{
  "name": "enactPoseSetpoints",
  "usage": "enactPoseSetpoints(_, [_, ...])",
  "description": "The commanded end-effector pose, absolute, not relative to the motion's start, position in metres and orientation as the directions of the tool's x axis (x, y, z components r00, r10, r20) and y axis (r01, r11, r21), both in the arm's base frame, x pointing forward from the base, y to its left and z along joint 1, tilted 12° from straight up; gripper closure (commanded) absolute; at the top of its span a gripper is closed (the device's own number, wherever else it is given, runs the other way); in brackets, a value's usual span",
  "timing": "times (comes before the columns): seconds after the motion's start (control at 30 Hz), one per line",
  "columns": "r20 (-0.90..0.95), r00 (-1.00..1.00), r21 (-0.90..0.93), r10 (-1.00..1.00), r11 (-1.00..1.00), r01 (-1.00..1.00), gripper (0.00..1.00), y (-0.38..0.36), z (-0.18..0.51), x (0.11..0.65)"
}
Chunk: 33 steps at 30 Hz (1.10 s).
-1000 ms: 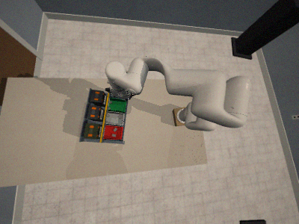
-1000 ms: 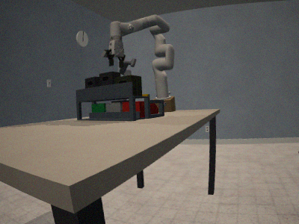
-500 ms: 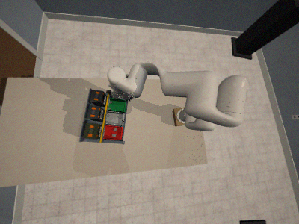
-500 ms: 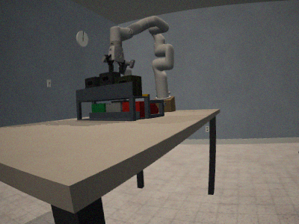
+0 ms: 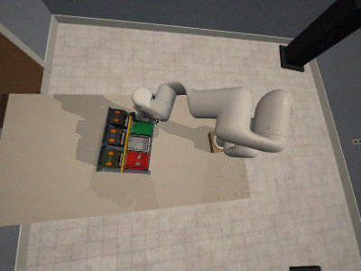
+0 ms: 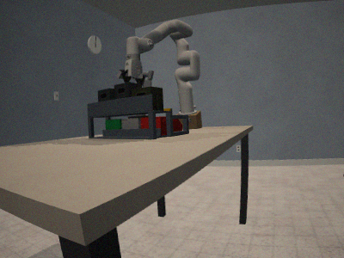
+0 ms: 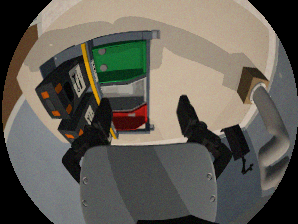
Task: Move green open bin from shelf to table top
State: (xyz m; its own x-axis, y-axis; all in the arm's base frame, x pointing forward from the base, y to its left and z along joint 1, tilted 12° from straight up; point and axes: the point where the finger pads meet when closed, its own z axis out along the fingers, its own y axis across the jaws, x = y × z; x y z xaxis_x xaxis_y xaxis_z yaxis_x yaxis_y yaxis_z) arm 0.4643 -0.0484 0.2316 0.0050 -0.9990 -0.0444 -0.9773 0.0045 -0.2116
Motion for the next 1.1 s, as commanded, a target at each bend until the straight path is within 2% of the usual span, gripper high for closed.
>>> enactPoseSetpoints(0.0, [-0.045, 0.005, -0.21, -0.999, 0.005, -0.978, 0.0, -0.047, 0.192, 0.473])
enactPoseSetpoints(1.07, [-0.045, 0.005, -0.21, -0.999, 0.005, -0.978, 0.0, -0.047, 0.204, 0.47])
